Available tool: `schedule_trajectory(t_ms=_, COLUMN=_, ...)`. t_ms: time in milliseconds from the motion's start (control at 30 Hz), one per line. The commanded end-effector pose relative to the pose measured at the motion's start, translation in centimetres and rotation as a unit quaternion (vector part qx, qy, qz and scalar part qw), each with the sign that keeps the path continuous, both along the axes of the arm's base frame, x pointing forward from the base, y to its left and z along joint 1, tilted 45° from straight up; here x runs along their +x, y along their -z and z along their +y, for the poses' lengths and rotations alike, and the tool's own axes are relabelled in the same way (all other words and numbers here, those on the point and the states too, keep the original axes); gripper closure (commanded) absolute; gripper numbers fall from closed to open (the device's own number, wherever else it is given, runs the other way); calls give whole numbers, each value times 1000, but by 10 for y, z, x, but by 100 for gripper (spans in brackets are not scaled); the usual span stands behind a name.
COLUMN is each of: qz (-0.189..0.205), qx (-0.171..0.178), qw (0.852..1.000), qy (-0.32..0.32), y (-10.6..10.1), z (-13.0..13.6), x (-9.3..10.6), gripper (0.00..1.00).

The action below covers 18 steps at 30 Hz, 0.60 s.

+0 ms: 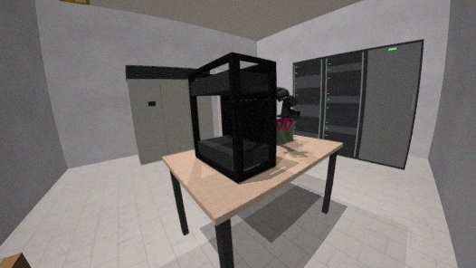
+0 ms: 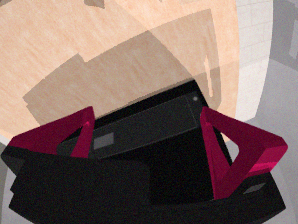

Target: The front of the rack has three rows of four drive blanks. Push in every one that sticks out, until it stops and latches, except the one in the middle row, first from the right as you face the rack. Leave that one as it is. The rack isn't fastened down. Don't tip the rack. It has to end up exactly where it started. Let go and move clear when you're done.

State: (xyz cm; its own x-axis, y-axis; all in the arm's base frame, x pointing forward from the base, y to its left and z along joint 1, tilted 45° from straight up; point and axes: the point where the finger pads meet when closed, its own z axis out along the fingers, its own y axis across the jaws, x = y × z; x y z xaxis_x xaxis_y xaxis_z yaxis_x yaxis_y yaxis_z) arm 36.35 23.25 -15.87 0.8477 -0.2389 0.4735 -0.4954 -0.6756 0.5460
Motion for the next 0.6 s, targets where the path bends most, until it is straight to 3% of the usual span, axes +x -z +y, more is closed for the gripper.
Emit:
schedule_trajectory(t_ms=0, qz=-4, qx=4, qw=1000, qy=-2, y=-3, z=4, x=2, gripper=0)
schedule_trajectory(t_ms=533, qz=-4, qx=4, qw=1000, qy=-2, y=-3, z=4, x=2, gripper=0)
schedule_trajectory(t_ms=567, qz=-12, qx=13, qw=1000, qy=-2, y=-5, z=13, x=10, gripper=0)
